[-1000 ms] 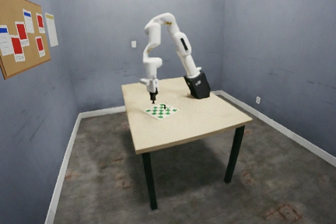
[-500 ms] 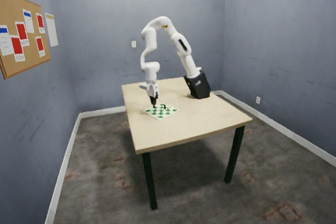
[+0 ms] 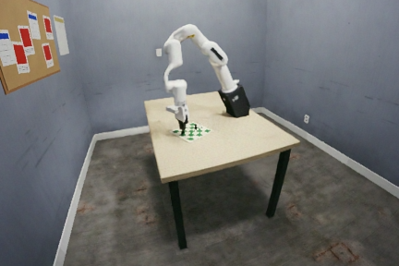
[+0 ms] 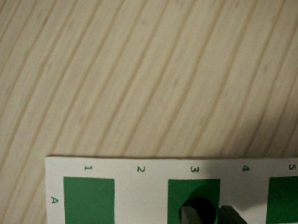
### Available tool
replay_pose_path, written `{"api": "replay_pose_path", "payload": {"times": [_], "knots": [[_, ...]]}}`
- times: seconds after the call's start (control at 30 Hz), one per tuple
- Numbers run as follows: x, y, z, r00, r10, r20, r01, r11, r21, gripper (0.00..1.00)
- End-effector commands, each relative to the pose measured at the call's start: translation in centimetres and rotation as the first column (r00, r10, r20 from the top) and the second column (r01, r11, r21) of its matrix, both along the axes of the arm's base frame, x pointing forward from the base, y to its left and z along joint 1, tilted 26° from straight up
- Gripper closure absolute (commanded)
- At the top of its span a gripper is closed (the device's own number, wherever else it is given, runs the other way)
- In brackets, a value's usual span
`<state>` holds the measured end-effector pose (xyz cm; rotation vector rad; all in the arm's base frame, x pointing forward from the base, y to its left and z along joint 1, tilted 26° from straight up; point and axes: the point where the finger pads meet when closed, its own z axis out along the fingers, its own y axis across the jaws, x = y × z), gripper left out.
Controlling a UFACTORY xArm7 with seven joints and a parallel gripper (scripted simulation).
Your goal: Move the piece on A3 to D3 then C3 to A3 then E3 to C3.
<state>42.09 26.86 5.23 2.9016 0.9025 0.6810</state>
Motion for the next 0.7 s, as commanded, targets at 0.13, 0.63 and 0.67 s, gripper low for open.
{"api": "replay_pose_path", "payload": {"times": [0.13,0.63,0.67], "knots": [[0.55,0.27,-0.78,1.000,-0.001,0.014,0.001,1.000,0.004,1.00],[0.55,0.27,-0.79,1.000,-0.001,0.014,0.001,1.000,0.004,1.00],[0.55,0.27,-0.79,1.000,-0.001,0.014,0.001,1.000,0.004,1.00]]}}
